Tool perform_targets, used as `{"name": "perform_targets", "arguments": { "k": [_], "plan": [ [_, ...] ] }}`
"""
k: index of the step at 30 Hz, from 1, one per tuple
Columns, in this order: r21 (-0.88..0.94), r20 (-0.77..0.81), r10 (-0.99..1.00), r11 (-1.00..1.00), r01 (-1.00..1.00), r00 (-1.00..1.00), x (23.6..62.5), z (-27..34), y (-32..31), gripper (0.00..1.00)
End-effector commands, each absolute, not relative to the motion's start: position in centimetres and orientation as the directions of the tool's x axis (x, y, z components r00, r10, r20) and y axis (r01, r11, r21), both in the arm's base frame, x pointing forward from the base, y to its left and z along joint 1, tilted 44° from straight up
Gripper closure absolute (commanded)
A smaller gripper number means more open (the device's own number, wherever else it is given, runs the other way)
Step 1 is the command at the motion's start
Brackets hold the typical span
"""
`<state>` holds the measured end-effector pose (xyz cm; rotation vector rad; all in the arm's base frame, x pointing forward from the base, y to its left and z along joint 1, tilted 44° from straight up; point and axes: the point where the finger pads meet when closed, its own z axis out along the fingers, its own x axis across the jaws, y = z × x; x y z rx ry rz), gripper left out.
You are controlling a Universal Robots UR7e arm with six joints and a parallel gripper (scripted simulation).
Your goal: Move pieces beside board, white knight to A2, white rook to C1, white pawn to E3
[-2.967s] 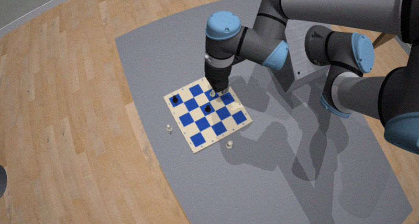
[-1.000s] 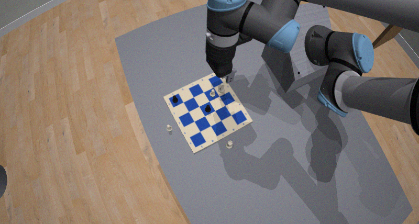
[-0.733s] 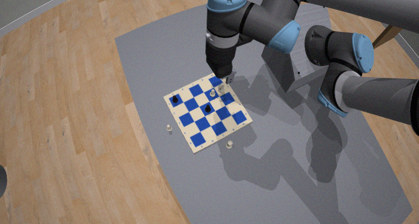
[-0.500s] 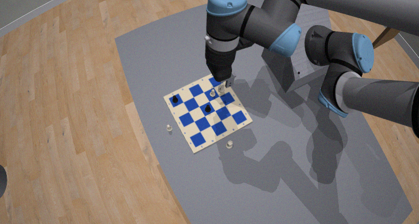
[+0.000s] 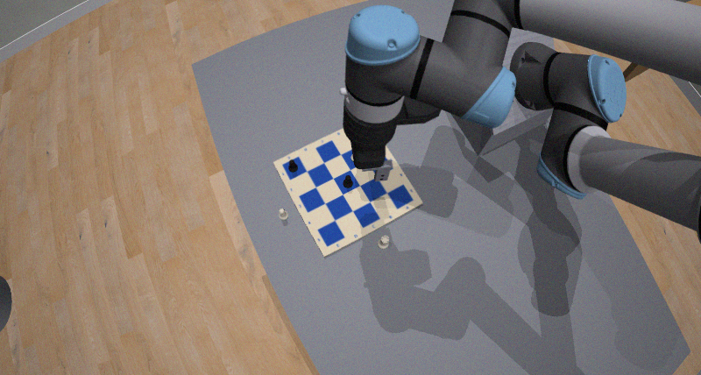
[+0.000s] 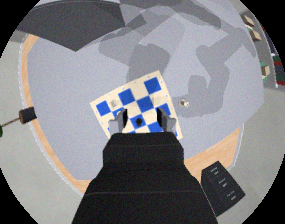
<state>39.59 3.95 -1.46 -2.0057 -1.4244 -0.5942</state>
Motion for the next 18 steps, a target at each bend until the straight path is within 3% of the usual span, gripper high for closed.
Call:
{"name": "perform_targets", "arguments": {
  "k": [1,18],
  "plan": [
    [-0.341,0.593,0.620,-0.385,0.858,0.514,41.3,1.1,6.7,0.00],
    [-0.519,0.456,0.459,-0.559,0.646,0.763,43.2,5.3,12.1,0.00]
  ]
}}
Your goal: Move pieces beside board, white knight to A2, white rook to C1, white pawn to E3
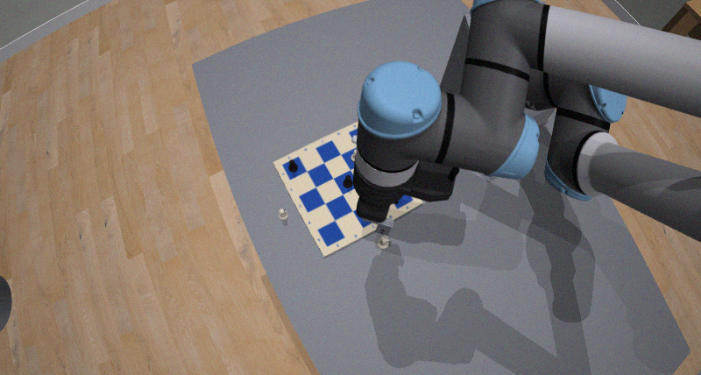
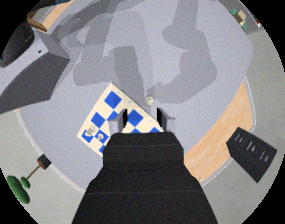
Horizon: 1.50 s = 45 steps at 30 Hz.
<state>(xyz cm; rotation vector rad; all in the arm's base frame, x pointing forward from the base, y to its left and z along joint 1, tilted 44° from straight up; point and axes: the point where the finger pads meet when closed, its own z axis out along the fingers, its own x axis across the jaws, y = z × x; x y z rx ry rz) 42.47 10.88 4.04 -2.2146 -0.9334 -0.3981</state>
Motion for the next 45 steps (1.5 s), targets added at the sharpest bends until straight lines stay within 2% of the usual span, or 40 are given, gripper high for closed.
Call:
{"name": "perform_targets", "arguments": {
  "k": [1,11,12,45],
  "plan": [
    [-0.523,0.451,0.454,-0.563,0.640,0.768,43.21,5.37,12.27,0.00],
    [-0.536,0.438,0.440,-0.572,0.621,0.784,43.21,5.60,12.70,0.00],
    [-0.536,0.438,0.440,-0.572,0.620,0.784,43.21,5.58,12.69,0.27],
    [-0.537,0.437,0.439,-0.573,0.619,0.785,43.21,5.56,12.64,0.27]
  ]
}}
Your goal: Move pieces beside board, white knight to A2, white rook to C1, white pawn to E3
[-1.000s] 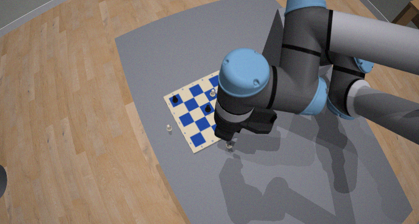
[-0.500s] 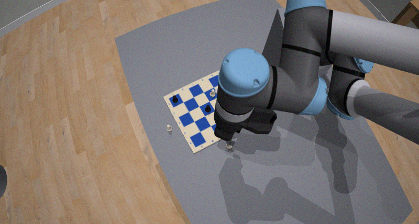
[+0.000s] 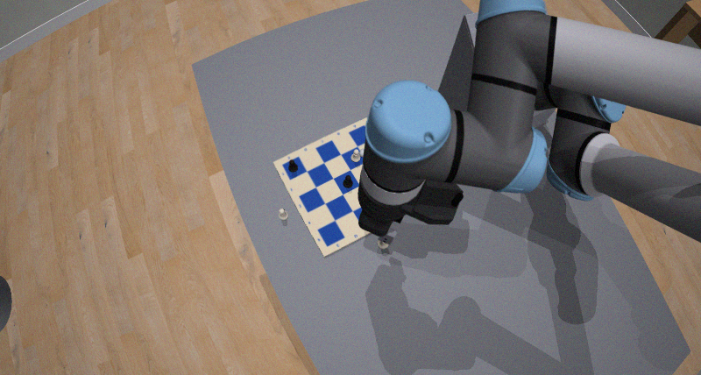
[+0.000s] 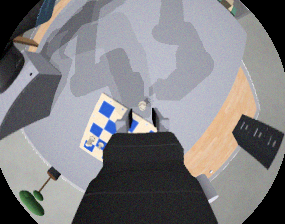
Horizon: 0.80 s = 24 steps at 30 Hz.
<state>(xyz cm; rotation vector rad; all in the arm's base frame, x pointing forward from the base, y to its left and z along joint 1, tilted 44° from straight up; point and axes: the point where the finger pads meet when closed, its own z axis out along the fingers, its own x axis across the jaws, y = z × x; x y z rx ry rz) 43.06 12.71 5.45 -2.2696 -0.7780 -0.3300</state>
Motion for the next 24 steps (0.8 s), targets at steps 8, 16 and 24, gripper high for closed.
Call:
{"name": "perform_targets", "arguments": {
  "k": [8,16,24],
  "plan": [
    [-0.539,0.436,0.439,-0.572,0.619,0.785,43.2,5.4,12.8,0.27],
    [-0.542,0.434,0.438,-0.571,0.617,0.787,43.0,5.0,13.2,0.27],
    [-0.542,0.434,0.438,-0.570,0.617,0.787,43.0,4.4,13.8,0.27]
  ]
}}
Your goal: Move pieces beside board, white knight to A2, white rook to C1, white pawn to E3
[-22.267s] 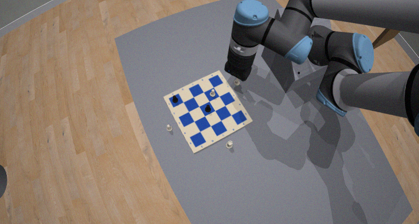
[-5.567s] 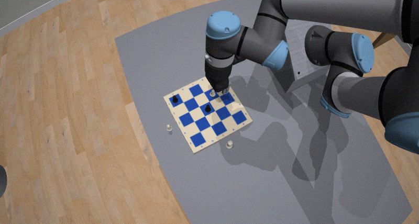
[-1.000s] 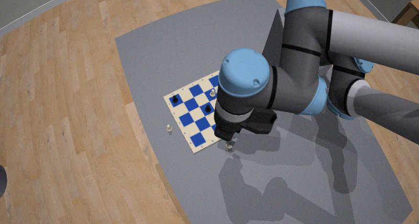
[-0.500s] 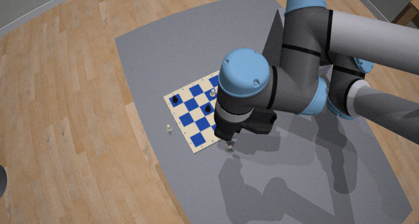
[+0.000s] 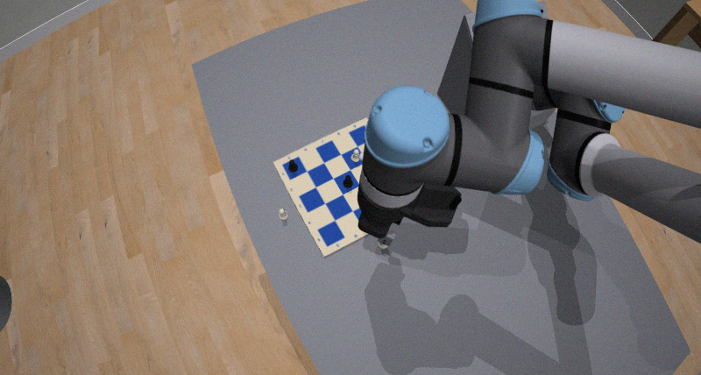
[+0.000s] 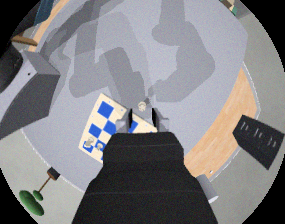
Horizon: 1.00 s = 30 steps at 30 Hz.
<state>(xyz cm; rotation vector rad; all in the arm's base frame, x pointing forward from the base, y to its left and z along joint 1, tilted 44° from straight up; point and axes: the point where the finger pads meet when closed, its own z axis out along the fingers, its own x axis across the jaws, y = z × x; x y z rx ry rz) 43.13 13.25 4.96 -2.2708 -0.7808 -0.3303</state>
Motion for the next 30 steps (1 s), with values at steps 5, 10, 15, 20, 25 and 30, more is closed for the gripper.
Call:
{"name": "perform_targets", "arguments": {
  "k": [5,10,15,20,25,30],
  "plan": [
    [-0.542,0.434,0.438,-0.570,0.617,0.787,43.0,3.8,14.3,0.27],
    [-0.542,0.434,0.438,-0.570,0.617,0.787,43.0,3.5,14.7,0.27],
    [-0.542,0.434,0.438,-0.571,0.617,0.787,43.1,2.9,15.2,0.27],
    [-0.542,0.434,0.438,-0.571,0.617,0.787,43.1,2.4,15.7,0.27],
    [-0.542,0.434,0.438,-0.571,0.617,0.787,43.1,2.2,16.0,0.27],
    [-0.542,0.434,0.438,-0.571,0.617,0.787,43.1,1.9,16.3,0.27]
  ]
}}
